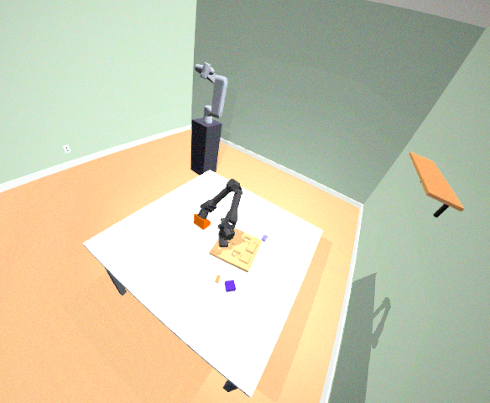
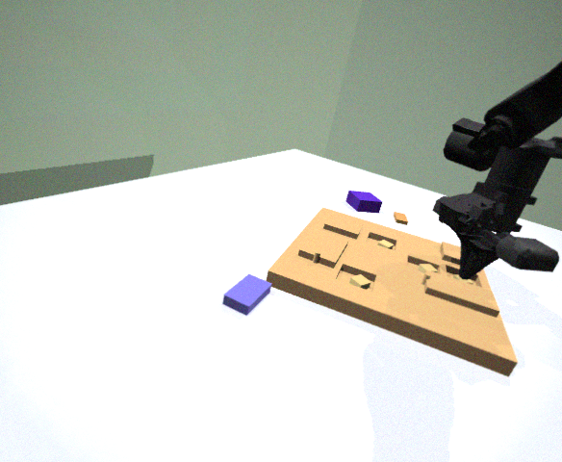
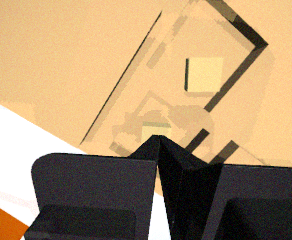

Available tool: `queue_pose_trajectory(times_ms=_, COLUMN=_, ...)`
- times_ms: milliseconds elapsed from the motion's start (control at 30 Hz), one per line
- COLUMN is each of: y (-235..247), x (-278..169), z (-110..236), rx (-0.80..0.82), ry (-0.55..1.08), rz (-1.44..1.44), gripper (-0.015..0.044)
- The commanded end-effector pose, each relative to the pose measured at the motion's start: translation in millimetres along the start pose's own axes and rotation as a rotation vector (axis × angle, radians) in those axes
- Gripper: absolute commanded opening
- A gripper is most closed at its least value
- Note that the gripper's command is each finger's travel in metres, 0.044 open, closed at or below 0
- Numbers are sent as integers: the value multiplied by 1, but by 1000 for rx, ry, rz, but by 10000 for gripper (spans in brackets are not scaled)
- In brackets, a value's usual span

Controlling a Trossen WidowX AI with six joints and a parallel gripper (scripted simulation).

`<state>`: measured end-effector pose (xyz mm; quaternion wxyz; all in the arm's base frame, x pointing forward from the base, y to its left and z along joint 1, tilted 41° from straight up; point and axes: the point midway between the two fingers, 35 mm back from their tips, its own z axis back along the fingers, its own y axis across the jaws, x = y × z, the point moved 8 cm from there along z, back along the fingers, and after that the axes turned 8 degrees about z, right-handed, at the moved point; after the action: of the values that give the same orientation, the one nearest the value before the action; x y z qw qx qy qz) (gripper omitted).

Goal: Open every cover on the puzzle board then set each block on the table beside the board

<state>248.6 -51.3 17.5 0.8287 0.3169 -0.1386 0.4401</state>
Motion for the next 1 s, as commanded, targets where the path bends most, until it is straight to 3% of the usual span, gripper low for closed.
queue_pose_trajectory(times_ms=0, y=0, x=0, z=1, rx=0, ry=0, rz=0, gripper=0)
queue_pose_trajectory(times_ms=967, y=2, x=1, z=14, rx=-4, ry=1, rz=4, gripper=0)
